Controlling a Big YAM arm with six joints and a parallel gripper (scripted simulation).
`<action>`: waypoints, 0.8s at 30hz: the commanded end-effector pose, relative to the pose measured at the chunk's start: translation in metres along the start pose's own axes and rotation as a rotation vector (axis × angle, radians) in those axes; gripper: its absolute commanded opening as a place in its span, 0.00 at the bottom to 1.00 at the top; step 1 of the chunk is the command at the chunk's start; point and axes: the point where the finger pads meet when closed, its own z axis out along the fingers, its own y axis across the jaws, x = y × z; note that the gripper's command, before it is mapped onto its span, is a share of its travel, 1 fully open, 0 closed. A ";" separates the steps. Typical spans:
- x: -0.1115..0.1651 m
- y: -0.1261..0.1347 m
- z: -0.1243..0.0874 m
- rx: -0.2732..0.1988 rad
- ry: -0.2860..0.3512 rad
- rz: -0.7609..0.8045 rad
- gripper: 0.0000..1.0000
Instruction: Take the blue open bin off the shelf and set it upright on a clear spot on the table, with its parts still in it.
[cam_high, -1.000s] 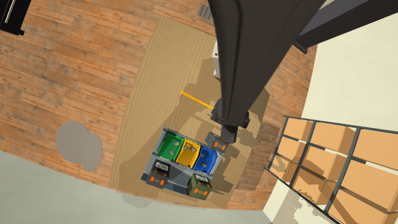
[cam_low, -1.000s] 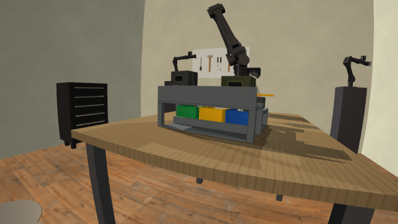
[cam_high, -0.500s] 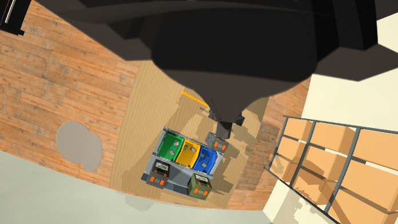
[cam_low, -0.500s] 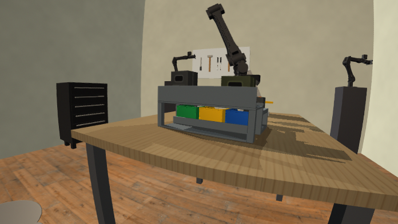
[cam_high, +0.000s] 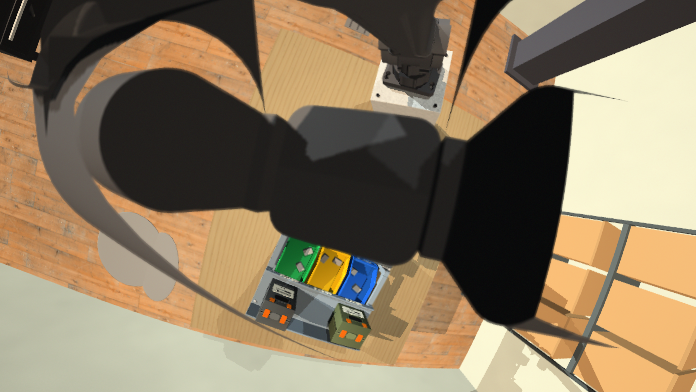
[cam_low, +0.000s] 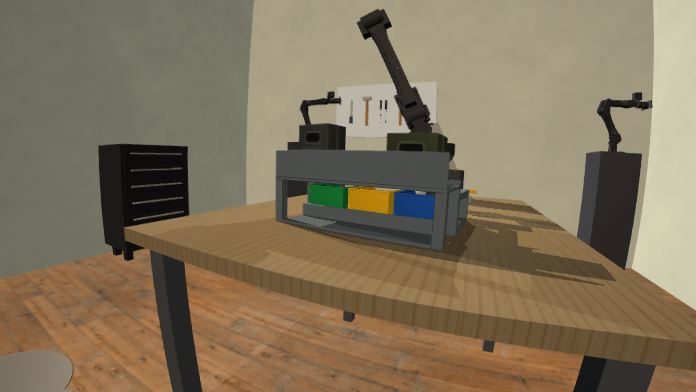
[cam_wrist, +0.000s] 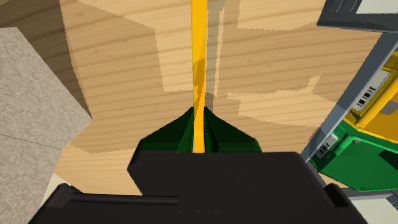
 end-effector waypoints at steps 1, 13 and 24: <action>0.001 -0.008 0.009 0.012 -0.001 -0.006 0.00; 0.002 -0.007 0.036 0.010 -0.001 -0.007 0.00; 0.002 -0.007 0.052 0.010 -0.001 -0.007 0.00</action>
